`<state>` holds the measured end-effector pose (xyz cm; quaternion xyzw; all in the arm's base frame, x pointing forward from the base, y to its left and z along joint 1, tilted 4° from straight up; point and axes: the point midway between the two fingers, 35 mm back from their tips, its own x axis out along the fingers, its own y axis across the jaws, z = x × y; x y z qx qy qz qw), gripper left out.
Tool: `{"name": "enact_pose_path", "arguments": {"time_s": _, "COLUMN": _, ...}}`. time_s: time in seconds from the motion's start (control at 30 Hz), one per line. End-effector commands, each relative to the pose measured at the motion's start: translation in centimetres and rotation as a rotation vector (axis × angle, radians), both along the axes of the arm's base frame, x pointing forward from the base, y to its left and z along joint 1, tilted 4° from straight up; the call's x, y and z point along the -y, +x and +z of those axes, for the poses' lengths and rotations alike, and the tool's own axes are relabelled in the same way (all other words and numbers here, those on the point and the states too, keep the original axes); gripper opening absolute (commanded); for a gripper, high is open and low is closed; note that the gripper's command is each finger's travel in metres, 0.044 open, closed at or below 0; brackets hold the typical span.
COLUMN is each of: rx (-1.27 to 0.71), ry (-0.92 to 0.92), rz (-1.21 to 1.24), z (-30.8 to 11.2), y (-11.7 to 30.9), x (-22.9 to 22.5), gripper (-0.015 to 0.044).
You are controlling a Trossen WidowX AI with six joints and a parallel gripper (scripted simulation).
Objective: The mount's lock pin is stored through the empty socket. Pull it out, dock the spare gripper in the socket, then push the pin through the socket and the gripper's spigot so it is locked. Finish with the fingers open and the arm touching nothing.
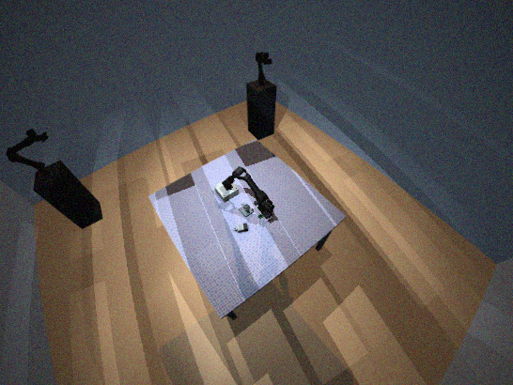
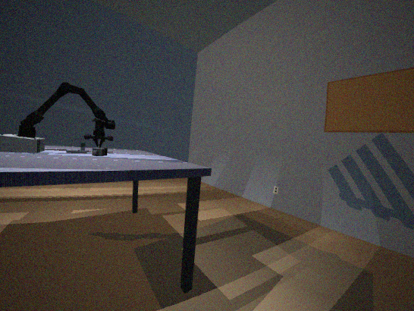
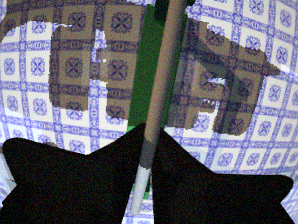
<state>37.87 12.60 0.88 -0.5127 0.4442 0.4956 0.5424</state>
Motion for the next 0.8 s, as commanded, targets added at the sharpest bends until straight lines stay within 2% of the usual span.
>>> {"name": "enact_pose_path", "arguments": {"time_s": 0.0, "rx": 0.000, "ry": 0.000, "rz": 0.000, "z": 0.0, "y": 0.0, "x": 0.0, "gripper": 0.0000}}
{"name": "enact_pose_path", "arguments": {"time_s": 0.07, "rx": 0.000, "ry": 0.000, "rz": 0.000, "z": 0.0, "y": 0.0, "x": 0.0, "gripper": 0.0000}}
{"name": "enact_pose_path", "arguments": {"time_s": 0.47, "rx": 0.000, "ry": 0.000, "rz": 0.000, "z": 0.0, "y": 0.0, "x": 0.0, "gripper": 0.0315}}
{"name": "enact_pose_path", "arguments": {"time_s": 0.63, "rx": -0.007, "ry": -0.002, "rz": 0.000, "z": 1.5, "y": -0.3, "x": 0.0, "gripper": 0.0440}}
{"name": "enact_pose_path", "arguments": {"time_s": 0.77, "rx": -0.012, "ry": -0.004, "rz": 0.002, "z": 2.5, "y": -0.5, "x": 0.0, "gripper": 0.0440}}
